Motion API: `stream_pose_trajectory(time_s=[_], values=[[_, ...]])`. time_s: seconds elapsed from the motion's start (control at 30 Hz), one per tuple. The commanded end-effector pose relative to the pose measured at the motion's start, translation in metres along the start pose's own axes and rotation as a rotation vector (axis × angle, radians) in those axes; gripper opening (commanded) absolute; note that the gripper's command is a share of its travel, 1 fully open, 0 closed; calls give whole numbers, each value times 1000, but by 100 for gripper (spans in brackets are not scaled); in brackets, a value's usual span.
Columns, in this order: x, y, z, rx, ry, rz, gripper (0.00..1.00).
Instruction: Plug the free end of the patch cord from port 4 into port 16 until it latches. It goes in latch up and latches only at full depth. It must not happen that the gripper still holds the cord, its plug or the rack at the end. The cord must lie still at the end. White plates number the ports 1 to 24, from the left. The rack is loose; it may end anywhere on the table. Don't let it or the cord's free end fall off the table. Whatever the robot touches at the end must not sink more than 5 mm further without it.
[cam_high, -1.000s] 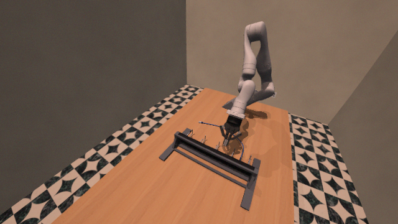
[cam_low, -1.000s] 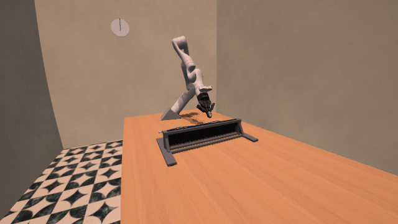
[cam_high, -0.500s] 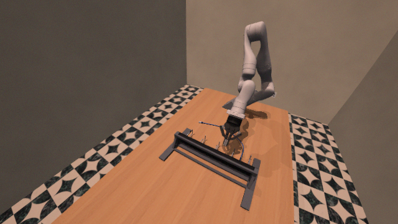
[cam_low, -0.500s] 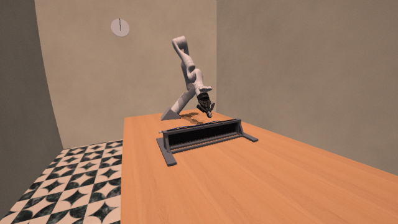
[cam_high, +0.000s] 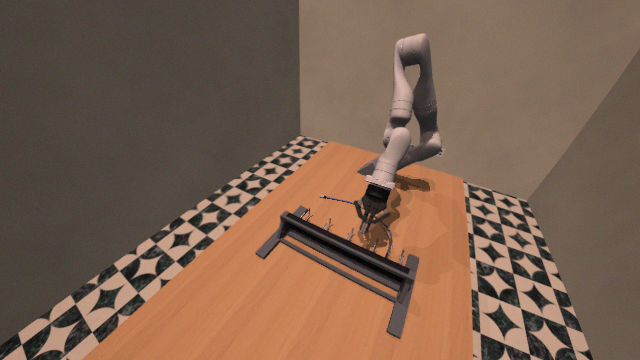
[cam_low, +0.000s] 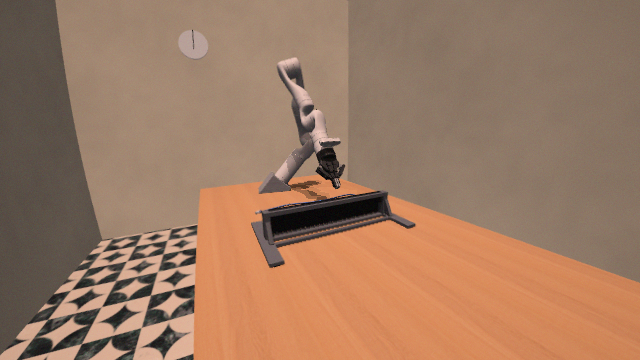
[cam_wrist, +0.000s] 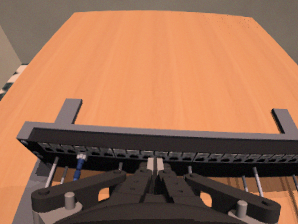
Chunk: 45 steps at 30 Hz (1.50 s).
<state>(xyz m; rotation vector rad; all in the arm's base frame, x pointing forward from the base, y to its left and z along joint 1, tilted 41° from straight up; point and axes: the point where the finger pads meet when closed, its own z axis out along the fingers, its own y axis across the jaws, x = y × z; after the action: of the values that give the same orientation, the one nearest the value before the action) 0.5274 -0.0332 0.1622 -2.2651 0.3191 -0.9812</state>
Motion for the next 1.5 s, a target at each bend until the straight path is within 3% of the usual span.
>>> stream_pose_trajectory(time_s=[0.0,0.23,0.3,0.8,1.17,1.47], values=[[1,0,-12,-1,3,-14,0],[1,0,-44,-1,3,-13,0],[1,0,-44,-1,3,-13,0],[1,3,-115,-6,4,-8,0],[2,3,-134,-7,6,-8,0],[1,2,-135,-4,3,-11,0]])
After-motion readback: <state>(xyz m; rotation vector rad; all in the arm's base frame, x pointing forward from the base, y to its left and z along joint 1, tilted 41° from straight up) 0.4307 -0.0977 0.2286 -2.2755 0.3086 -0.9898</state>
